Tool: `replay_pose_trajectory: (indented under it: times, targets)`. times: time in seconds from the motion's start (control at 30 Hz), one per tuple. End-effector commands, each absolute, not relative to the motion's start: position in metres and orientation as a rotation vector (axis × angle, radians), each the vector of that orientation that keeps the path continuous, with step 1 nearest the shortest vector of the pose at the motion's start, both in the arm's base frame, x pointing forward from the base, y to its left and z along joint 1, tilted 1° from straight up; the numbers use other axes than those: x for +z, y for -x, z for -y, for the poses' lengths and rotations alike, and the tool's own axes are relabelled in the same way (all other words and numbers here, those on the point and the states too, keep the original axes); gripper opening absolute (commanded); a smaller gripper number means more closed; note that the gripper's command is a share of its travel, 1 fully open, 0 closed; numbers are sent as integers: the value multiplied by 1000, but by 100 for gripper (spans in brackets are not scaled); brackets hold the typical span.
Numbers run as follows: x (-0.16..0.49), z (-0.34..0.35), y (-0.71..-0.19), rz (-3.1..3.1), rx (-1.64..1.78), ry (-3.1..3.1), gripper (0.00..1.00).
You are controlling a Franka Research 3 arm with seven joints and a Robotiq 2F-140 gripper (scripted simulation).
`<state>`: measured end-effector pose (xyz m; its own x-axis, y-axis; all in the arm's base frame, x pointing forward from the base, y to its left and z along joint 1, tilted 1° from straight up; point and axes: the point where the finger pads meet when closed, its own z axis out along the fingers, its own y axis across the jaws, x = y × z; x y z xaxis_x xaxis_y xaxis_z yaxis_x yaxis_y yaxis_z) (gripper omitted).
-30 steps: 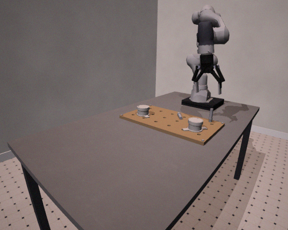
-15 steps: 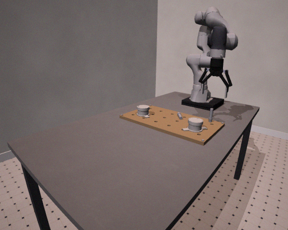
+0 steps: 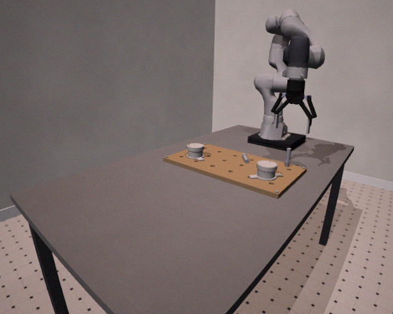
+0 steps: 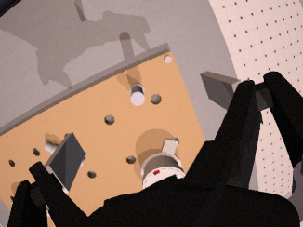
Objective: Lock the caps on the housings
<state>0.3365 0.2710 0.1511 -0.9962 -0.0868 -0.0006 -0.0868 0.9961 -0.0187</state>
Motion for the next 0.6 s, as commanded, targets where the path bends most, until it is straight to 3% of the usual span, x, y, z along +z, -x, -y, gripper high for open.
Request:
replay_pose_trajectory:
  times: [0.0, 0.57]
  targets:
    - [149, -270, -338, -3134, -32, 118, 100]
    - [117, -270, -338, -3134, -32, 118, 100]
